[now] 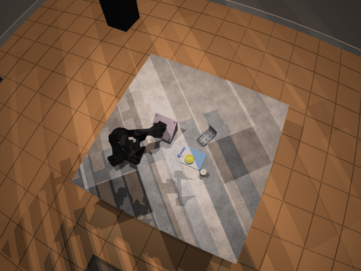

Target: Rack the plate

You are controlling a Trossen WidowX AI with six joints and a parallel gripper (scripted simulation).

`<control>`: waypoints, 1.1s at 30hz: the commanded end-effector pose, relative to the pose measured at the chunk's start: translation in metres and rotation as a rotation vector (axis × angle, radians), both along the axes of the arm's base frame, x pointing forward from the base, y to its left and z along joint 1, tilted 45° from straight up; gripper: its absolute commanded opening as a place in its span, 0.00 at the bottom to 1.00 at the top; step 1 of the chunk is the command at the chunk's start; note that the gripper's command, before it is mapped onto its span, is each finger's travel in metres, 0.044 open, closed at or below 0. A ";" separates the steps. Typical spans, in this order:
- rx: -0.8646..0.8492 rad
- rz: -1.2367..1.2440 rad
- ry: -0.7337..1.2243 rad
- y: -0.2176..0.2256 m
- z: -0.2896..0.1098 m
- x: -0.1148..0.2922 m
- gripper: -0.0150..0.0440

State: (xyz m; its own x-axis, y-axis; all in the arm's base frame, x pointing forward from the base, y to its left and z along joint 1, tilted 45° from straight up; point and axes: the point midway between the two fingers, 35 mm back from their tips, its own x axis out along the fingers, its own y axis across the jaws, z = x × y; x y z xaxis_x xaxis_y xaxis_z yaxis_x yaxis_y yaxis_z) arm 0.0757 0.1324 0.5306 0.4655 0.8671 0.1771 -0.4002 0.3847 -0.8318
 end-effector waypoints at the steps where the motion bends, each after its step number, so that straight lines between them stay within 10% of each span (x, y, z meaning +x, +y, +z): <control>1: 0.000 -0.003 0.005 0.000 0.000 0.001 0.93; 33: 0.022 -0.623 0.861 -0.022 -0.160 0.199 0.93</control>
State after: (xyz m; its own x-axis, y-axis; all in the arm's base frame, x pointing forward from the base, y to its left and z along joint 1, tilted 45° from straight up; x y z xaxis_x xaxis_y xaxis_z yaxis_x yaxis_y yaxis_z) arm 0.2592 0.1160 0.3933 0.8012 0.4959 -0.3349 -0.5973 0.6961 -0.3984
